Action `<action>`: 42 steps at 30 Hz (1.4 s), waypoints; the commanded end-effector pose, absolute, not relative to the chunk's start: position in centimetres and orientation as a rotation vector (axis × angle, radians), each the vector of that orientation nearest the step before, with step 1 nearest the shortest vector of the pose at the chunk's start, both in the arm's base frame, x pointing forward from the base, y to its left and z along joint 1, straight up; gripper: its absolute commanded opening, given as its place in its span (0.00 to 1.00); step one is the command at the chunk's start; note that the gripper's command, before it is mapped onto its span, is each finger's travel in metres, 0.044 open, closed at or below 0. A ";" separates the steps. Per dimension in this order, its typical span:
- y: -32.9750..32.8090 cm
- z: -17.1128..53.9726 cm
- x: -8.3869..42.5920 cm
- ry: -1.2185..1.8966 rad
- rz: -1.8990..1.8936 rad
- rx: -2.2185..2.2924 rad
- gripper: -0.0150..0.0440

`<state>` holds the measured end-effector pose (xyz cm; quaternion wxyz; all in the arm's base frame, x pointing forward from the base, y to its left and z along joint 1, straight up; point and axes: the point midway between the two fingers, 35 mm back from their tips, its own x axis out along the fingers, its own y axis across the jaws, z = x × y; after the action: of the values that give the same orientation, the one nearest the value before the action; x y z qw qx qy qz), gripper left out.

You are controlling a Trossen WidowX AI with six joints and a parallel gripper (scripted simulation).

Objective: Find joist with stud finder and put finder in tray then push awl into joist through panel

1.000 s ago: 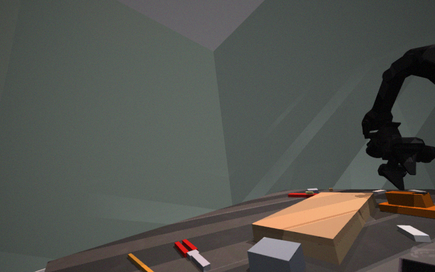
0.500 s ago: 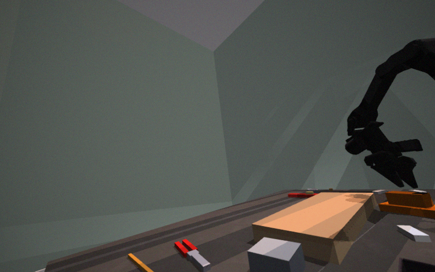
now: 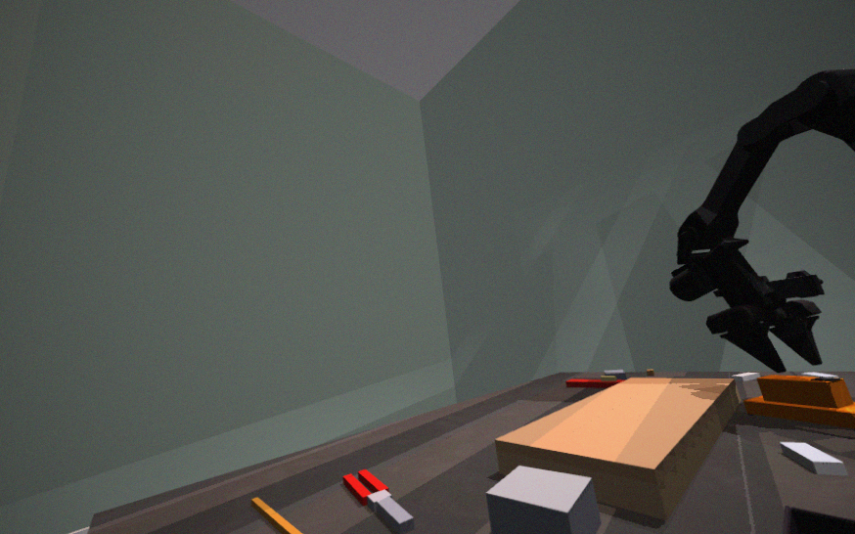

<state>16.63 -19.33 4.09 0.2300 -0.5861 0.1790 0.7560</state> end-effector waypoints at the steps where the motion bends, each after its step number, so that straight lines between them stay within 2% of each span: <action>1: -19.4 3.5 16.6 0.499 2.082 -1.606 1.00; 28: -19.4 -0.6 16.6 0.498 2.083 -1.606 1.00; 32: -19.4 -0.6 16.6 0.498 2.083 -1.606 0.82; 42: -19.4 -0.6 16.6 0.498 2.083 -1.606 0.71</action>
<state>16.61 -19.31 -0.61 0.2308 -0.5845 0.1788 0.7571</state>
